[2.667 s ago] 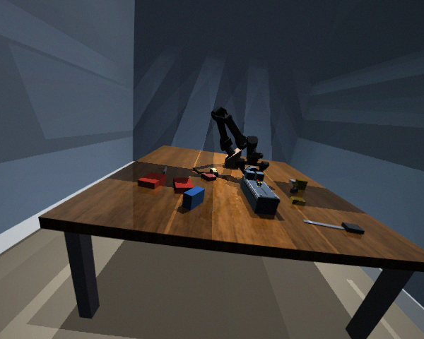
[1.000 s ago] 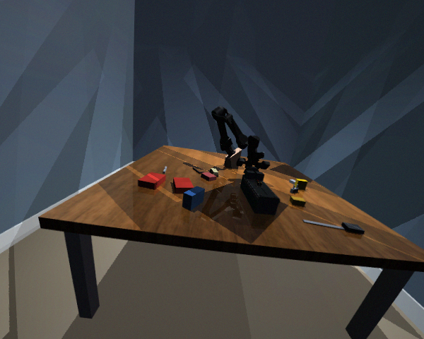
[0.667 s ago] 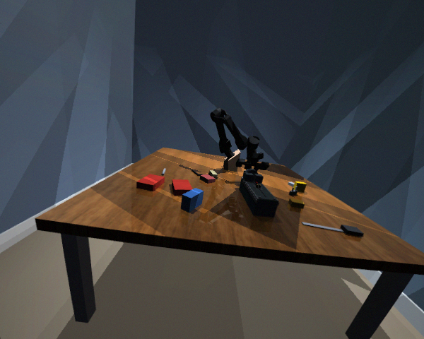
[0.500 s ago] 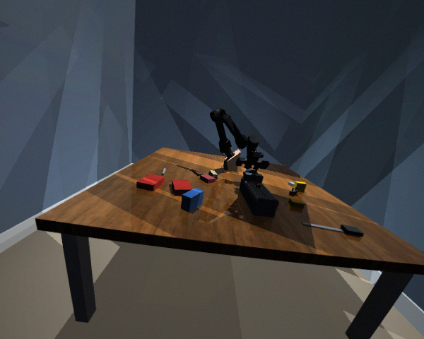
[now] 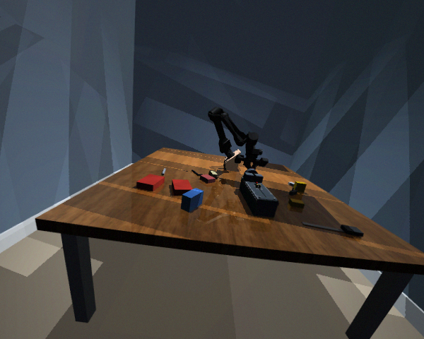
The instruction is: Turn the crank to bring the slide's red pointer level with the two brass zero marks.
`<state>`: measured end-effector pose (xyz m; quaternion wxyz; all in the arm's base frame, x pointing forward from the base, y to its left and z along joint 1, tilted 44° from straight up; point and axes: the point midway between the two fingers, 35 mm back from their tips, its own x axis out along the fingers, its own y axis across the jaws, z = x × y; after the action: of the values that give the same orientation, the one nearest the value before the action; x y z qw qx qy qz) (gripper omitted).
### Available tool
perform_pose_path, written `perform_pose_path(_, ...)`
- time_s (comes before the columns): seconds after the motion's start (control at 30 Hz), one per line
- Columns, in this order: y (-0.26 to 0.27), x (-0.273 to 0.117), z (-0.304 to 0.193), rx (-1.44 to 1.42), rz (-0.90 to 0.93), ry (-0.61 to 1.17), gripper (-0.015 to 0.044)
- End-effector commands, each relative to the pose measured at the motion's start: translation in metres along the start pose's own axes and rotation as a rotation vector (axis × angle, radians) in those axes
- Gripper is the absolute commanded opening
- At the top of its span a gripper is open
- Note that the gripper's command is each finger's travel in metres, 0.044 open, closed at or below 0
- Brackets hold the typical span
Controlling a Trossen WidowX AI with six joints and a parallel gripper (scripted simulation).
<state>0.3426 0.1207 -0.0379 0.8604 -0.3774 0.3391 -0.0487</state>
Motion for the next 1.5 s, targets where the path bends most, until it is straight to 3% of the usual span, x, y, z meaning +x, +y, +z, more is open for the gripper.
perform_pose_path(0.0, -0.007, -0.005, 0.004, 0.002, -0.009, -0.006, 0.0)
perform_pose_path(1.47, -0.038, -0.002, 0.002, 0.0, -0.011, -0.005, 0.0)
